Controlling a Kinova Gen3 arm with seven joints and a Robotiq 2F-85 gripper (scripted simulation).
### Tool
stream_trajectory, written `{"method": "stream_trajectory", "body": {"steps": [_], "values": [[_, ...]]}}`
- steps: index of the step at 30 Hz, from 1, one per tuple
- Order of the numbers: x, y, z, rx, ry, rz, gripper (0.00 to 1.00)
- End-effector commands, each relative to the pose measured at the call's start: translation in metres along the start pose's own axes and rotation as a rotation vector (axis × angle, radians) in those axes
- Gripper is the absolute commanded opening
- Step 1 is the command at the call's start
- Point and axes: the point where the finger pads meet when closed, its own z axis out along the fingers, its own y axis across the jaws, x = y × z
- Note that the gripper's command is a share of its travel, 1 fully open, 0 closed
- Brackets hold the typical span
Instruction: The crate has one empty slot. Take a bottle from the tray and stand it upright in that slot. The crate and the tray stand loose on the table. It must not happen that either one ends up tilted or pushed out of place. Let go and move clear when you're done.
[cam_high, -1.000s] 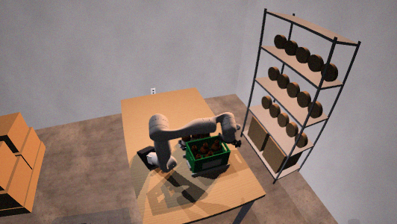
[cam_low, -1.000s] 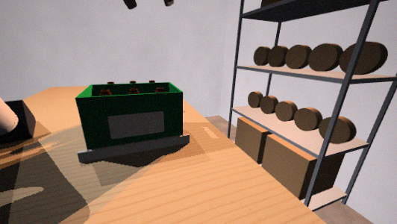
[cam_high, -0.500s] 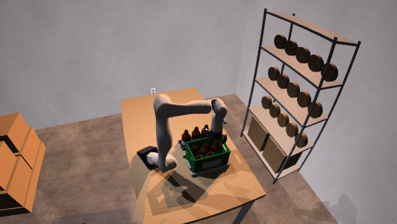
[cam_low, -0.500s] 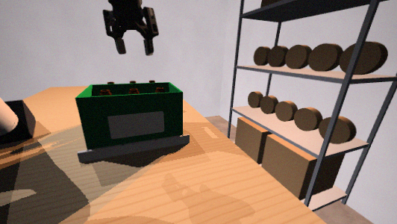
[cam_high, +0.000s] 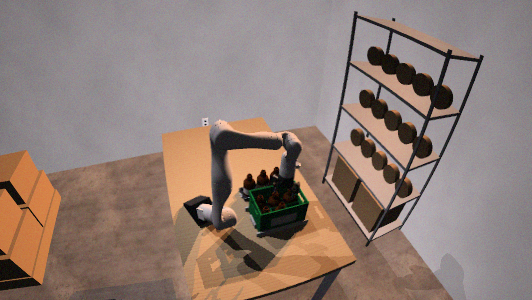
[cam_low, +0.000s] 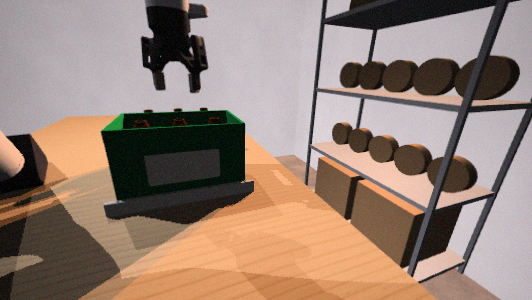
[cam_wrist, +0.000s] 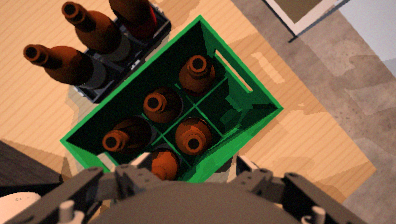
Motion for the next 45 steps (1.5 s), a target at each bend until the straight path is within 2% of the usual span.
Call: {"method": "stream_trajectory", "body": {"steps": [1,2,37,39,41,43,45], "values": [[0.001,-0.002,0.003,0.000,-0.003,0.013,1.00],[0.001,-0.002,0.003,0.000,-0.003,0.013,0.00],[0.003,-0.002,0.002,-0.001,-0.002,0.013,0.00],[0.013,-0.007,-0.001,-0.007,0.001,0.013,0.00],[0.035,-0.018,-0.007,-0.019,0.007,0.011,0.00],[0.067,-0.038,-0.014,-0.031,0.015,0.006,0.00],[0.105,-0.068,-0.018,-0.038,0.020,-0.007,0.00]]}}
